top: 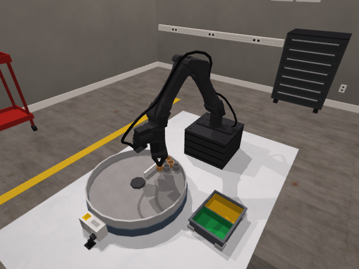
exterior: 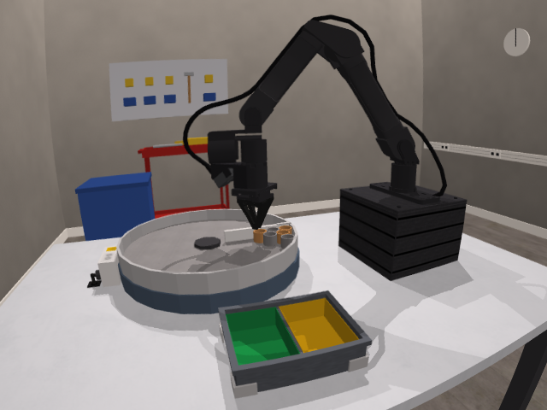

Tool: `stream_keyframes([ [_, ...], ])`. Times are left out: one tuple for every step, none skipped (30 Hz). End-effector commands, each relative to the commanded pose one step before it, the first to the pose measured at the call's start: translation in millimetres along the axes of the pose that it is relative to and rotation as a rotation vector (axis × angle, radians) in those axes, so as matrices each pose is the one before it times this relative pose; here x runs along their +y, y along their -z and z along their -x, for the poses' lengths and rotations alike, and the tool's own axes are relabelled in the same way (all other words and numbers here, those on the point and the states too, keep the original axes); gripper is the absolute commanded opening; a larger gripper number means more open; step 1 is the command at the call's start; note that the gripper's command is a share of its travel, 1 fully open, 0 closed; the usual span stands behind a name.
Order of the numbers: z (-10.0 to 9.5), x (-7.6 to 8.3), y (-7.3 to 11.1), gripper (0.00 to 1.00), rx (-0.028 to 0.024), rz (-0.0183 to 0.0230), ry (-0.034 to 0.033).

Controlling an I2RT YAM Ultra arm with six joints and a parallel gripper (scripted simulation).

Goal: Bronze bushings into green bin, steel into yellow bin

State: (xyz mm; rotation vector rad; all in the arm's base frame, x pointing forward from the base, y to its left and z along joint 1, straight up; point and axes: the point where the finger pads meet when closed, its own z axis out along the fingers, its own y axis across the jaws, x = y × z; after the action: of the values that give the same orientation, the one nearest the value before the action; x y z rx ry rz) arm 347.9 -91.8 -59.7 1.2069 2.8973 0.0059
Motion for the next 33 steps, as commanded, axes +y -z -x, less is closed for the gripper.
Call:
stream_keyframes([
  [1.99, -0.5, 7.44, 0.12, -0.01613, 0.01547, 0.00033],
  [0.0, 0.0, 0.0, 0.12, 0.0, 0.0, 0.0],
  [0.0, 0.0, 0.0, 0.12, 0.0, 0.0, 0.0],
  [0.0, 0.0, 0.0, 0.12, 0.0, 0.0, 0.0],
  [0.0, 0.0, 0.0, 0.12, 0.0, 0.0, 0.0],
  [-0.19, -0.12, -0.13, 0.12, 0.00038, -0.00022, -0.00001],
  [-1.07, -0.7, -0.75, 0.12, 0.00212, -0.00122, -0.00006],
  [-0.75, -0.59, -0.72, 0.12, 0.00075, -0.00044, -0.00009],
  [-0.4, -0.45, -0.07, 0.12, 0.00104, -0.0006, -0.00021],
  [-0.4, -0.48, -0.08, 0.12, 0.00097, -0.00056, -0.00035],
  [3.1, 1.56, 1.61, 0.12, -0.00853, 0.00486, -0.00032],
  [4.08, 2.19, 2.03, 0.12, -0.01126, 0.00642, -0.00022],
  [0.58, 0.25, 0.17, 0.12, -0.002, 0.00113, -0.00026],
  [-0.56, -0.34, -0.13, 0.12, 0.00187, -0.00107, -0.00028],
  [-1.13, -0.65, 0.0, 0.12, 0.00457, -0.00261, -0.00021],
  [-0.6, -0.34, 0.0, 0.12, 0.0024, -0.00137, -0.00008],
  [0.0, 0.0, 0.0, 0.12, 0.0, 0.0, 0.0],
  [0.0, 0.0, 0.0, 0.12, 0.0, 0.0, 0.0],
  [0.0, 0.0, 0.0, 0.12, 0.0, 0.0, 0.0],
  [0.0, 0.0, 0.0, 0.12, 0.0, 0.0, 0.0],
  [0.0, 0.0, 0.0, 0.12, 0.0, 0.0, 0.0],
  [0.0, 0.0, 0.0, 0.12, 0.0, 0.0, 0.0],
  [0.0, 0.0, 0.0, 0.12, 0.0, 0.0, 0.0],
  [0.0, 0.0, 0.0, 0.12, 0.0, 0.0, 0.0],
  [0.0, 0.0, 0.0, 0.12, 0.0, 0.0, 0.0],
  [0.0, 0.0, 0.0, 0.12, 0.0, 0.0, 0.0],
  [0.0, 0.0, 0.0, 0.12, 0.0, 0.0, 0.0],
  [0.0, 0.0, 0.0, 0.12, 0.0, 0.0, 0.0],
  [0.0, 0.0, 0.0, 0.12, 0.0, 0.0, 0.0],
  [0.0, 0.0, 0.0, 0.12, 0.0, 0.0, 0.0],
  [0.0, 0.0, 0.0, 0.12, 0.0, 0.0, 0.0],
  [0.0, 0.0, 0.0, 0.12, 0.0, 0.0, 0.0],
  [0.0, 0.0, 0.0, 0.12, 0.0, 0.0, 0.0],
])
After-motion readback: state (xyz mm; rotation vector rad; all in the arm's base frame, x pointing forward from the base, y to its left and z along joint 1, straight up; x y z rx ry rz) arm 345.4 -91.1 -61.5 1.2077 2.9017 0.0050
